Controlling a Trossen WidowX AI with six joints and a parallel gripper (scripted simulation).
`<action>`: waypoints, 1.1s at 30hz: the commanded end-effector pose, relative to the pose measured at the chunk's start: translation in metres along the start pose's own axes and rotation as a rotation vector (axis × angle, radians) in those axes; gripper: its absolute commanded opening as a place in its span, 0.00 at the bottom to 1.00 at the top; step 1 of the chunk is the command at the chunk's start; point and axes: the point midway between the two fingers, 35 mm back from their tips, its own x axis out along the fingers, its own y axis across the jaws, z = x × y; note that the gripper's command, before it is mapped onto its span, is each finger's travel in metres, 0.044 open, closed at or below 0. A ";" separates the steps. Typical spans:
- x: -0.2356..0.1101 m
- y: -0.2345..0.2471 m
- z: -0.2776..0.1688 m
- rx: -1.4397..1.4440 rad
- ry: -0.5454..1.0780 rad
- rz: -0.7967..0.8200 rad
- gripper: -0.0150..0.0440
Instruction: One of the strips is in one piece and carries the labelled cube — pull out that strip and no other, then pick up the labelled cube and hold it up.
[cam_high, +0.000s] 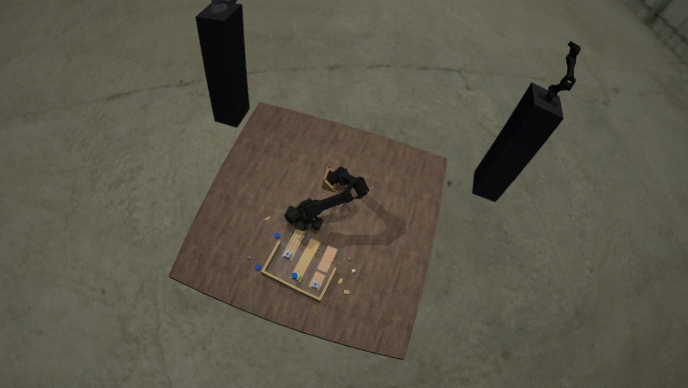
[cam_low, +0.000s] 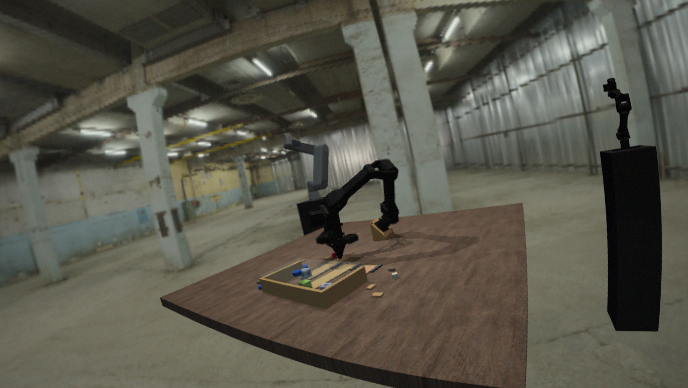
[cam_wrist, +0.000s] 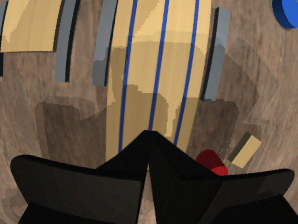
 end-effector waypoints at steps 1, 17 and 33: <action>0.007 0.001 -0.013 0.005 0.032 -0.002 0.25; 0.006 0.001 -0.037 0.006 0.033 -0.002 0.25; 0.005 0.002 -0.061 0.007 0.033 -0.002 0.25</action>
